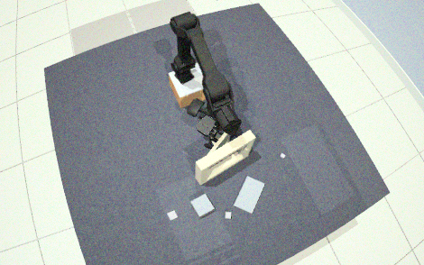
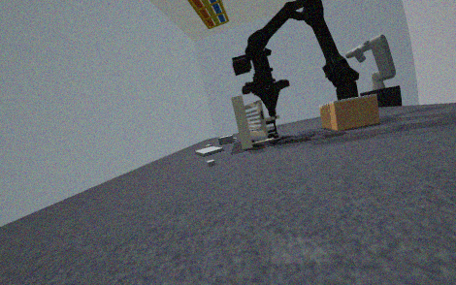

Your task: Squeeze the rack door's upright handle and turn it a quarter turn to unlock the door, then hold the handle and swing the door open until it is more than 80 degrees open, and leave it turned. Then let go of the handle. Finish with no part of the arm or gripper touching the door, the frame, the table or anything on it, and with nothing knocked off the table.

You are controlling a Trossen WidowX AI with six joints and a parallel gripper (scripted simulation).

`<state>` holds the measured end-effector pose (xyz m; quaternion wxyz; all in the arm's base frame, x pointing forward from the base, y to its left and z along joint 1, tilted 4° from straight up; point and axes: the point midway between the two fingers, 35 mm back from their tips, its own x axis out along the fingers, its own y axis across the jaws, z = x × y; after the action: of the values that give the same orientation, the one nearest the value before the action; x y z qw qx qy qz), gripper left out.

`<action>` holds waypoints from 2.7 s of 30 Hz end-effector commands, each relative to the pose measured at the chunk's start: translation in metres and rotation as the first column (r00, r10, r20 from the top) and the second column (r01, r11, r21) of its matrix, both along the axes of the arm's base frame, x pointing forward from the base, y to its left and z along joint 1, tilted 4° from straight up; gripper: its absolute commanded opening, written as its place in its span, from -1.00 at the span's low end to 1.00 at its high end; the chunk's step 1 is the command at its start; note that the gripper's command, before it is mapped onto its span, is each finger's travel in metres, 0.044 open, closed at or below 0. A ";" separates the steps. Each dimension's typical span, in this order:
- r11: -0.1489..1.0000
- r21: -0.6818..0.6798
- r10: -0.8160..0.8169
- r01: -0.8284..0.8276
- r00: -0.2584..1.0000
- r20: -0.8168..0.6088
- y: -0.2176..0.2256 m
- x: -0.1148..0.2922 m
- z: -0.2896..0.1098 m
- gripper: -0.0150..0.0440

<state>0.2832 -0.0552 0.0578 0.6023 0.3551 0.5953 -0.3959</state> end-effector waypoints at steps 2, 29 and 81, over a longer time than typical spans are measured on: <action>0.996 -0.002 0.085 -0.085 0.996 0.009 -0.005 -0.004 0.001 -0.45; 0.892 0.005 0.453 -0.453 0.892 -0.015 -0.048 -0.038 0.003 -0.45; 0.353 0.041 0.935 -0.935 0.351 -0.049 -0.154 -0.052 0.011 -0.45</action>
<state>0.2298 -0.2058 0.0683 0.7021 -0.0411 0.7108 -0.0120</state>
